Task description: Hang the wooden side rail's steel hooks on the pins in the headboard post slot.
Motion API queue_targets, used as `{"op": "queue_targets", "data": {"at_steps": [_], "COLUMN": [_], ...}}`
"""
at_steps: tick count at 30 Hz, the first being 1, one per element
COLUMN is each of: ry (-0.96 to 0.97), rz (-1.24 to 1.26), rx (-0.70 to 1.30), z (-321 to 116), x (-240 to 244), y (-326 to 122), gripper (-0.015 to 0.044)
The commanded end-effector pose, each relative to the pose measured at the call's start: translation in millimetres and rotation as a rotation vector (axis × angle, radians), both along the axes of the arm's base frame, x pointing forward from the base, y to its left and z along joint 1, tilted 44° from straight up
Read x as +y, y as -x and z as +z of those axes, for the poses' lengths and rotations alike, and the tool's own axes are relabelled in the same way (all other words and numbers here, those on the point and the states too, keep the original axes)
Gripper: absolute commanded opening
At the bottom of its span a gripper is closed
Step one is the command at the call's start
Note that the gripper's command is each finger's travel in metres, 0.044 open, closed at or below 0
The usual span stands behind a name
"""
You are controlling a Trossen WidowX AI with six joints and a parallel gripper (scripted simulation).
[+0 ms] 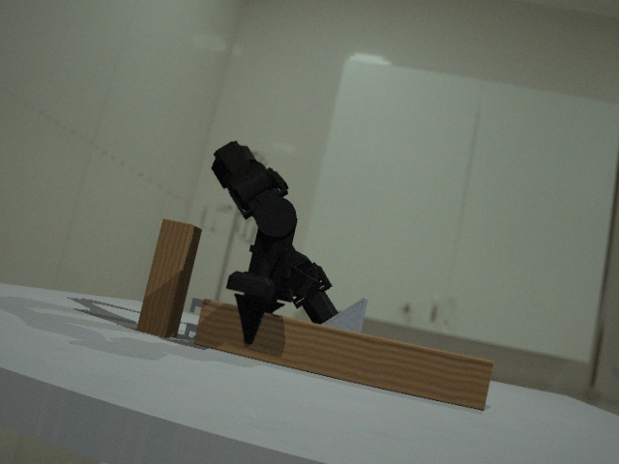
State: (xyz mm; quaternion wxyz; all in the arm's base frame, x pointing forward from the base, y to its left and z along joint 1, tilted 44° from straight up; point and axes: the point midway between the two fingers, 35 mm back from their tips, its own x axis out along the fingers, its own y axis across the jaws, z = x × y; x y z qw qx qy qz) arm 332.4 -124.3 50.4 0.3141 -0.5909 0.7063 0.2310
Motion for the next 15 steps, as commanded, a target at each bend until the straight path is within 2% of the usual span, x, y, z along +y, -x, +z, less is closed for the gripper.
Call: {"op": "queue_targets", "data": {"at_steps": [1,15], "ry": [0.005,0.0], "rz": [-0.014,-0.001], "rx": [-0.027,-0.003], "z": [1.8,0.1], "x": [-2.2,-0.3], "y": [-5.7,-3.2], "gripper": [0.0,0.0]}}
